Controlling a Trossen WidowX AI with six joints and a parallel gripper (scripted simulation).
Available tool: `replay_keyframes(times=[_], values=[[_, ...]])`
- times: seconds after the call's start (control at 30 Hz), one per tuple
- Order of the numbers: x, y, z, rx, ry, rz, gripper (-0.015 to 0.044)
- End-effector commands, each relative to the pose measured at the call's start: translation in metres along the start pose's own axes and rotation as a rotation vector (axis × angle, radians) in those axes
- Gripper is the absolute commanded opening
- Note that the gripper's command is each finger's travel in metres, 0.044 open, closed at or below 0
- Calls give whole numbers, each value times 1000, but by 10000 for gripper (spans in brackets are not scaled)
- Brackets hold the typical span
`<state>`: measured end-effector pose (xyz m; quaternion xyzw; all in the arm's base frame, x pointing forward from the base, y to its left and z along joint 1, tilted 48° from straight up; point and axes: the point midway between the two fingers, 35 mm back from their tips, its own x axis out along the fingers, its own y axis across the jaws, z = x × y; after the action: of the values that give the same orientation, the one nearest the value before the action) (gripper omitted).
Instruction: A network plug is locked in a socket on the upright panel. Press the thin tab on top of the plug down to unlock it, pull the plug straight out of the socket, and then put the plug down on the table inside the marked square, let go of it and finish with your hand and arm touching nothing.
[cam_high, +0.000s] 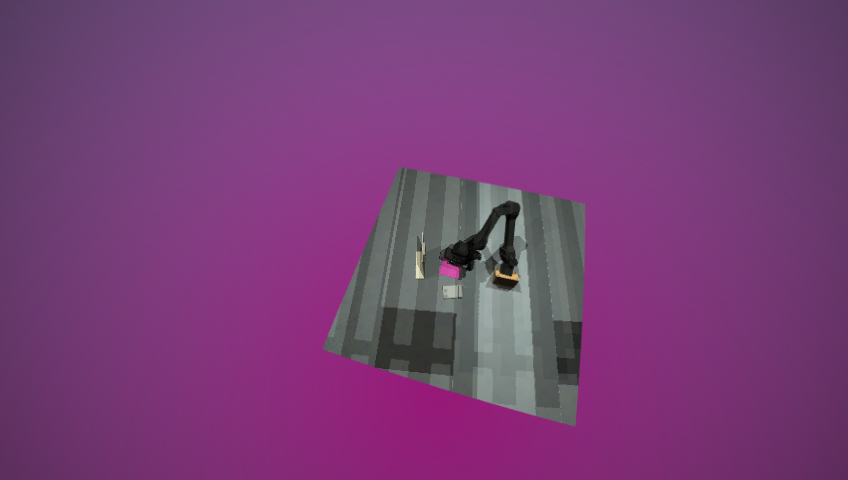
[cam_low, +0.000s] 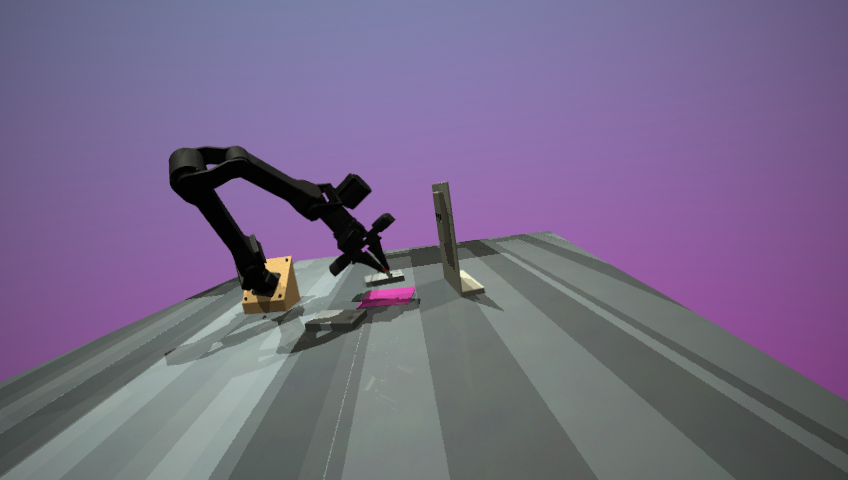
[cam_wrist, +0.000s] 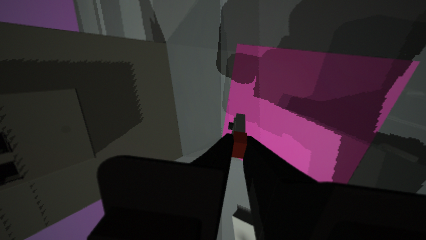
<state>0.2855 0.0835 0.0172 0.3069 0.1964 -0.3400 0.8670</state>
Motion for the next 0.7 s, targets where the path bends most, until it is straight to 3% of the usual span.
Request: replay_keyframes(times=[0.0,0.67], values=[[5,-6,-2,-11,4,-4,0],[23,-19,0,-12,3,-3,0]])
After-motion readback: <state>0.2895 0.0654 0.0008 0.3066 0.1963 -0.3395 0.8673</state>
